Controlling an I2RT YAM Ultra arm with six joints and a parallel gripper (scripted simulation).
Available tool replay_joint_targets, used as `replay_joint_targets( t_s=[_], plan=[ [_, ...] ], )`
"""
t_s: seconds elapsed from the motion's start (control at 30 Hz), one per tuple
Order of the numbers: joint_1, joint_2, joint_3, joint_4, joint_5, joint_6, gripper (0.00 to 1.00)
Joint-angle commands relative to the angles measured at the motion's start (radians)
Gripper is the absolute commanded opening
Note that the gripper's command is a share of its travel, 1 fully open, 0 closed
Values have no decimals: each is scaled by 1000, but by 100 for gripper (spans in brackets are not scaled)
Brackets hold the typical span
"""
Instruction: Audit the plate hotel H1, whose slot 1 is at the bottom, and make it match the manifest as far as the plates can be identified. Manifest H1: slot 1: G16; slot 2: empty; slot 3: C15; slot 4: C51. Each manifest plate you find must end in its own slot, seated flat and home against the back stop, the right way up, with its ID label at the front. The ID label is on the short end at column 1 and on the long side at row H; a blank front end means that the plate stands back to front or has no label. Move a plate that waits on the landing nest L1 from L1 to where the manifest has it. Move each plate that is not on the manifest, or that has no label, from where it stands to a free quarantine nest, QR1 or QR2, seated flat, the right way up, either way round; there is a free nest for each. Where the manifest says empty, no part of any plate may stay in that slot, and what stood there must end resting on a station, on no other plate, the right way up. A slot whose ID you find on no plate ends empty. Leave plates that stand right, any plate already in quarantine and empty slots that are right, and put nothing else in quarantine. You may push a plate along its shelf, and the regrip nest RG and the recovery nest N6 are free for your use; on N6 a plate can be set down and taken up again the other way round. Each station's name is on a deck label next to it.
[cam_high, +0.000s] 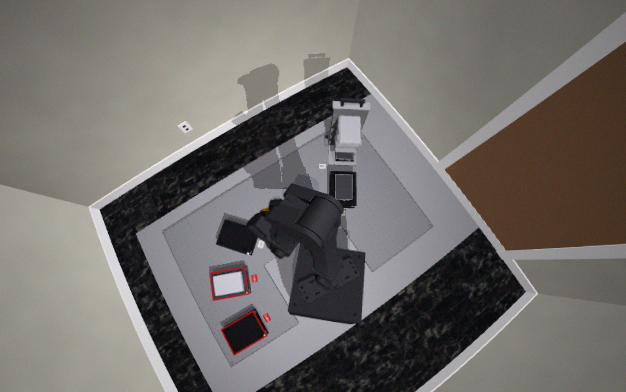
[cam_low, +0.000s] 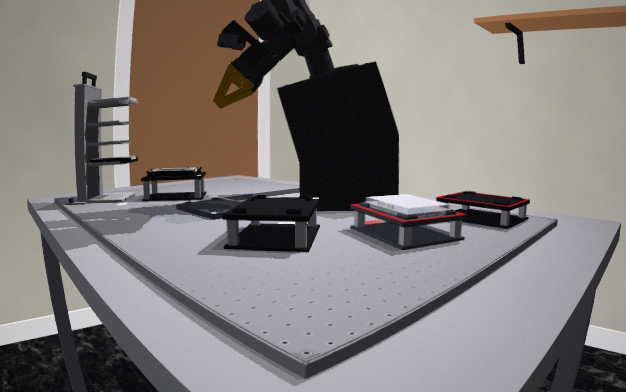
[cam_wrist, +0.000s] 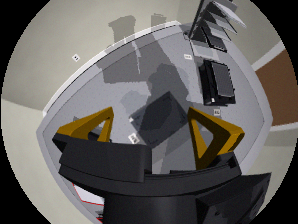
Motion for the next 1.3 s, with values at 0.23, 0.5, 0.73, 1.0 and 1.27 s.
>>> replay_joint_targets(
  t_s=[0.23,0.5,0.73,1.0,1.27],
  plan=[
    [0,-3,1,4,13,0,100],
    [0,-3,1,4,13,0,100],
    [21,-113,12,-138,26,25,100],
    [-36,-165,-8,-117,-11,-43,100],
    [-169,-207,-42,-26,-106,-178,100]
  ],
)
